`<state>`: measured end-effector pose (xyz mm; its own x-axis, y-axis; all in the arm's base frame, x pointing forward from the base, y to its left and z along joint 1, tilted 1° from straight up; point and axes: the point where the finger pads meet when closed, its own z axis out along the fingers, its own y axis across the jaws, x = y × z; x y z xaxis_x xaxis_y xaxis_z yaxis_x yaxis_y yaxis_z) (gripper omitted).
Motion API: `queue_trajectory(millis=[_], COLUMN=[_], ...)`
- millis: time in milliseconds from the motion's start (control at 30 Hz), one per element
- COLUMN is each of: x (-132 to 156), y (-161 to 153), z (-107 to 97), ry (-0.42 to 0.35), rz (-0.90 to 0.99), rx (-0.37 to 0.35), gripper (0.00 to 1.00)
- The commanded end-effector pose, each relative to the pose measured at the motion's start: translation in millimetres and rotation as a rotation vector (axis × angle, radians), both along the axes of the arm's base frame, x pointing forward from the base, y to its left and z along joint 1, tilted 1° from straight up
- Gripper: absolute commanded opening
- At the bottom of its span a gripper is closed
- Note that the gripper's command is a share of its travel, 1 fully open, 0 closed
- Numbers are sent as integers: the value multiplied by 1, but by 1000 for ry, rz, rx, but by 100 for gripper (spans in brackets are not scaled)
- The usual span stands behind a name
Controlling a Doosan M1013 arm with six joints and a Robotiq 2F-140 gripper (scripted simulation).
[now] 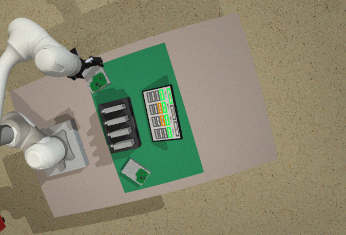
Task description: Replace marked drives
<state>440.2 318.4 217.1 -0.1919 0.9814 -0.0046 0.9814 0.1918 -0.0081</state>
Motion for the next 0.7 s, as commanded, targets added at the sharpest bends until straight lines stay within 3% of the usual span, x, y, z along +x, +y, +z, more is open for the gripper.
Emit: queue_trajectory(millis=[0, 267, 667], x=[0, 0, 0], y=[0, 0, 0], z=[1, 1, 1], ry=[-3, -3, -4], rz=[-101, -223, -246], rx=[-2, -3, -3], gripper=[10, 10, 10])
